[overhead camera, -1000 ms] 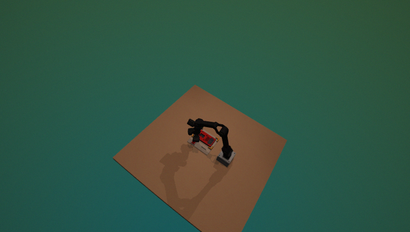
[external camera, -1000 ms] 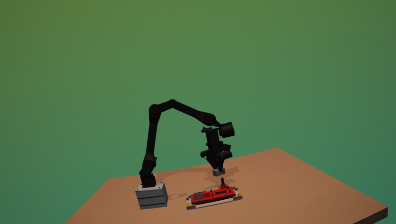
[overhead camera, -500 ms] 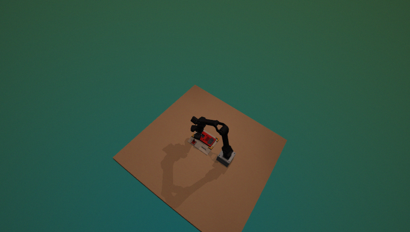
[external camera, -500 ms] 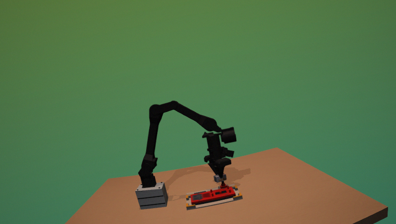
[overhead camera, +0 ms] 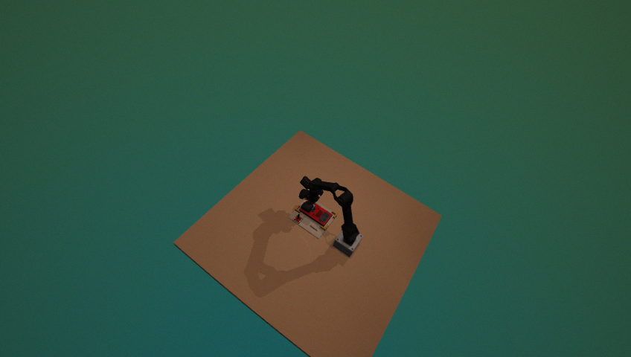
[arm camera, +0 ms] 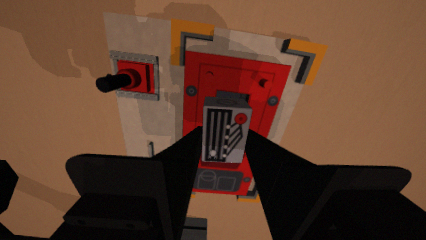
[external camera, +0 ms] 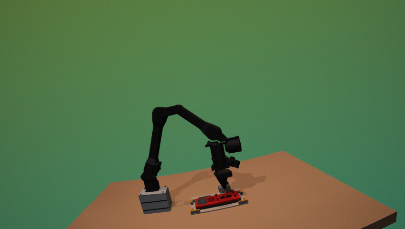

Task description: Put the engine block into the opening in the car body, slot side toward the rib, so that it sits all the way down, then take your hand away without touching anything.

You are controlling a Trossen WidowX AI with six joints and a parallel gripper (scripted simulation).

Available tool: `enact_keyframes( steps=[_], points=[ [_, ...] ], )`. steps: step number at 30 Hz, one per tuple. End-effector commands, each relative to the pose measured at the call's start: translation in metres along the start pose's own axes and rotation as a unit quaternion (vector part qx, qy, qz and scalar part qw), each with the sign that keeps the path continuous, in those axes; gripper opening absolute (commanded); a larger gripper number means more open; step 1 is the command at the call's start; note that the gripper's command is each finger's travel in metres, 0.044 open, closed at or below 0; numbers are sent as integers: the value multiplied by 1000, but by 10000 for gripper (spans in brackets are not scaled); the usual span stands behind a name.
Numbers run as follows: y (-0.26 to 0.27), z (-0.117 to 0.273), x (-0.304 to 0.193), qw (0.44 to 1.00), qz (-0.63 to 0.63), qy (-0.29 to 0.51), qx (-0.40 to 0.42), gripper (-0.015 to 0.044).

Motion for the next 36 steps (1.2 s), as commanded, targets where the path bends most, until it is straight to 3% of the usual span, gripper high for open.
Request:
enact_keyframes(
  steps=[1,3,9,36],
  points=[
    [-7,-3,-5,1000,-25,-2,0,0],
    [-9,-4,-6,1000,-30,-2,0,0],
    [-9,-4,-5,999,-37,-2,0,157],
    [-9,-4,-4,1000,-30,-2,0,158]
  ],
)
Point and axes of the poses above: the point midway between the two fingers, 35 mm back from their tips, its own z axis back along the fingers, its own y axis across the jaws, x = y × z, the point moved 2 cm from there along z, back along the fingers, and after that the axes turned 12 degrees about z, right-handed, at the moved point
